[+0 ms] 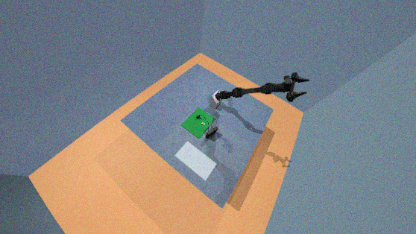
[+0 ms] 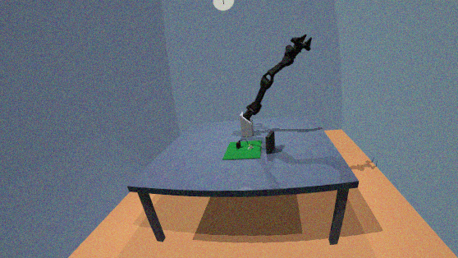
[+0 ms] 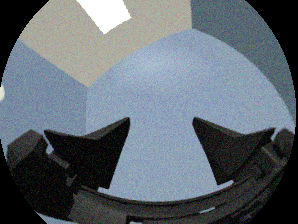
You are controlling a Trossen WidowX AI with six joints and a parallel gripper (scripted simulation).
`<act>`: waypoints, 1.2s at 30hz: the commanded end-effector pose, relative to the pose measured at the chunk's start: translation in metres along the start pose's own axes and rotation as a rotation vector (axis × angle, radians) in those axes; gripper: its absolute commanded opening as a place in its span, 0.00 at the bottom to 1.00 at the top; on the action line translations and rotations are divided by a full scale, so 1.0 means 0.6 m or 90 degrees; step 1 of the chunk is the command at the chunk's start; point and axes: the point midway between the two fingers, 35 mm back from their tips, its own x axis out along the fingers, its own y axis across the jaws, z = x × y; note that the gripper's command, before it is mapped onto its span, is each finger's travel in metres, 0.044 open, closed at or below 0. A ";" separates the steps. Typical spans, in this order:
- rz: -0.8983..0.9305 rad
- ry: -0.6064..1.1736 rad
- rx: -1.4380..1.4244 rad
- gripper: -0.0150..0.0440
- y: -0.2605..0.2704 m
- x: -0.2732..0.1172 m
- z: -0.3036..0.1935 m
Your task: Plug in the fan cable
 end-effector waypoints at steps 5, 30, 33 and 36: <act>0.009 0.010 -0.014 1.00 0.010 0.000 -0.012; 0.100 0.474 -0.430 1.00 -0.061 -0.134 -0.468; 0.090 0.533 -0.468 1.00 -0.110 -0.163 -0.505; 0.075 0.591 -0.506 1.00 -0.165 -0.194 -0.533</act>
